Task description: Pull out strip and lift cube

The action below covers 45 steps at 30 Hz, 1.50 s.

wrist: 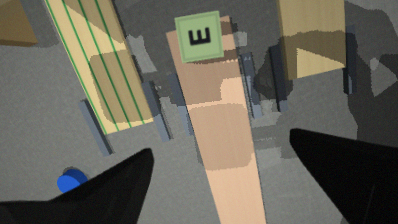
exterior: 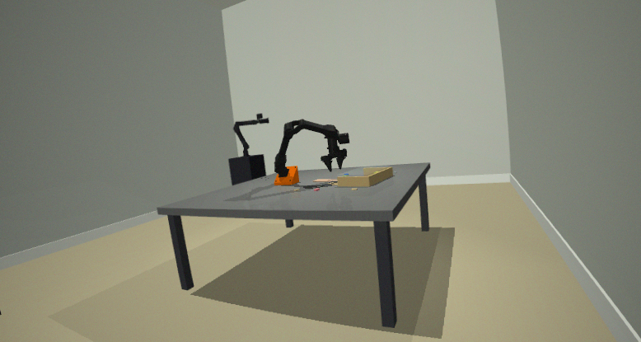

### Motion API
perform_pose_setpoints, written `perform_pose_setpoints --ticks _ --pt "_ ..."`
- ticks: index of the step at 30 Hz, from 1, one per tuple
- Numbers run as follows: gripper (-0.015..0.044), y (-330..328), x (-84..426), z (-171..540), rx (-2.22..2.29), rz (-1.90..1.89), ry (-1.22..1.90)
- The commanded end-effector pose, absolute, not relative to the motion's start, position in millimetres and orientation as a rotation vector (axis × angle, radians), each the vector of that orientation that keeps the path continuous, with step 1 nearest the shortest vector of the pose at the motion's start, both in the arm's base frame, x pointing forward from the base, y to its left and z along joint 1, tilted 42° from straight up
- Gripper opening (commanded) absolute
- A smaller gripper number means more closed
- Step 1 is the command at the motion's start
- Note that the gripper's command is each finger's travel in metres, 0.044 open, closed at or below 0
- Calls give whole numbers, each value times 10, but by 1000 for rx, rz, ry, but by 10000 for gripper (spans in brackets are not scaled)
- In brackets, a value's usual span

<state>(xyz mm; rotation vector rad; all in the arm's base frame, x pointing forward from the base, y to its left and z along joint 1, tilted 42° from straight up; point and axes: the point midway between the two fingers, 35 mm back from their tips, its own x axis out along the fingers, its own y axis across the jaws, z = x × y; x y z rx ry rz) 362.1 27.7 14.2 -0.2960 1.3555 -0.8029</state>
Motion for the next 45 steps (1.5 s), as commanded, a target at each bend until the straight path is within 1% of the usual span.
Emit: perform_pose_setpoints --ticks 1,18,25,26,45 --pt "440 238 3772 180 -303 -806 1357" --pt "440 132 4271 307 -302 -807 1354" --pt "256 76 4279 241 -302 -807 1354" --pt "250 66 4280 229 -302 -807 1354" --pt "250 -141 4287 -3 -303 -808 1353"
